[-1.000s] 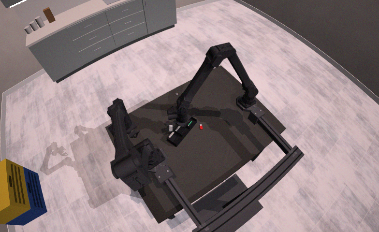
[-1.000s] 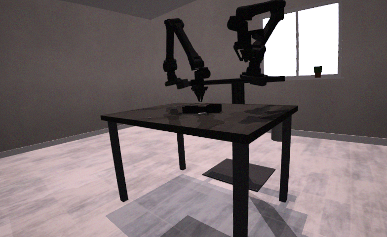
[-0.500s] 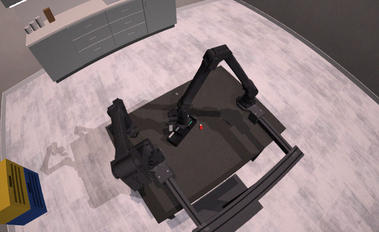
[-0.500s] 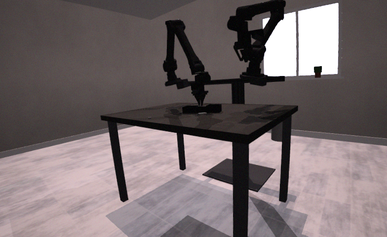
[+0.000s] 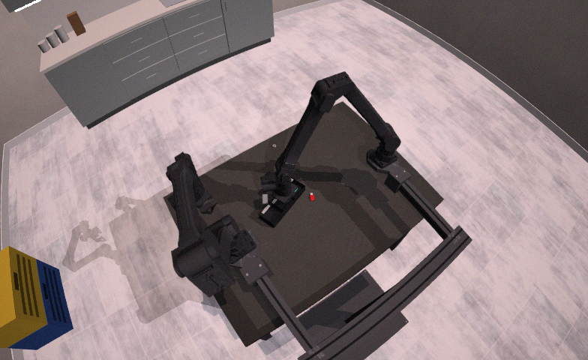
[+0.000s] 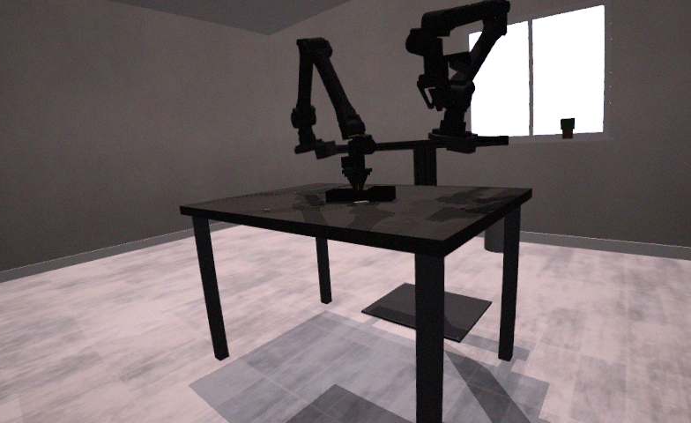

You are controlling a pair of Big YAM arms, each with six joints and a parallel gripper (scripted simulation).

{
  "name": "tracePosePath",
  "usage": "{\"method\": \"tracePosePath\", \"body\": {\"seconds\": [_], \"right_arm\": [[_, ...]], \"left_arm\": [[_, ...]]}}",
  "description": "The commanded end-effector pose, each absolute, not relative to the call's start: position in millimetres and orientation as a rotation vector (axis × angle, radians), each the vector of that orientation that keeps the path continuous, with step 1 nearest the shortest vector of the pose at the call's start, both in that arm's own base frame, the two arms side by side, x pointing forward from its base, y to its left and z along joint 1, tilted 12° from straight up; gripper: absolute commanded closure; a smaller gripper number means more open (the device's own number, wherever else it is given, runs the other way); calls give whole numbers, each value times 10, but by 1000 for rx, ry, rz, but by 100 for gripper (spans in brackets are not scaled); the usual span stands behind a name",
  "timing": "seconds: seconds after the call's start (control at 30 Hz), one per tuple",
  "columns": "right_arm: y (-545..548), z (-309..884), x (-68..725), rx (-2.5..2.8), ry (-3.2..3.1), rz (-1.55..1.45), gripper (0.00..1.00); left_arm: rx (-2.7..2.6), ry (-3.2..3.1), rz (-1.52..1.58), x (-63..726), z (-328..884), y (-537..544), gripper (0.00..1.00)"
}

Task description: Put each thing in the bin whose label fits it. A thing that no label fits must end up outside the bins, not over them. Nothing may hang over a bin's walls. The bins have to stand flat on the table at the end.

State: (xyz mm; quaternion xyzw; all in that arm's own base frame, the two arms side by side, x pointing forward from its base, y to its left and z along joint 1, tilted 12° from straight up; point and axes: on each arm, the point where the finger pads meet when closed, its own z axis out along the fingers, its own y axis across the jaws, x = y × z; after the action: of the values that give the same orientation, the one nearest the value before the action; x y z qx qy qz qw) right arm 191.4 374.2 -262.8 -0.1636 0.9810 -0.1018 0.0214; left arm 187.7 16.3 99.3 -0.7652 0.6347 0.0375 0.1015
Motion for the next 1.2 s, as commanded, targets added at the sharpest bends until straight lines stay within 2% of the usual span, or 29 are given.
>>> {"method": "tracePosePath", "body": {"seconds": [0.0, 0.73, 0.77, 1.17], "right_arm": [[3706, -2700, 1940, -512, 3042, -329, 89], [3852, -2602, 1974, -507, 3032, -294, 89], [3852, -2602, 1975, -507, 3032, -294, 79], [3851, -2599, 1978, -507, 3032, -294, 79]], "left_arm": [[-2250, 1875, 88, 1904, 1003, 172, 0], [-2250, 1875, 88, 1904, 1003, 172, 0], [-2250, 1875, 88, 1904, 1003, 172, 0], [-2250, 1875, 88, 1904, 1003, 172, 0]]}}
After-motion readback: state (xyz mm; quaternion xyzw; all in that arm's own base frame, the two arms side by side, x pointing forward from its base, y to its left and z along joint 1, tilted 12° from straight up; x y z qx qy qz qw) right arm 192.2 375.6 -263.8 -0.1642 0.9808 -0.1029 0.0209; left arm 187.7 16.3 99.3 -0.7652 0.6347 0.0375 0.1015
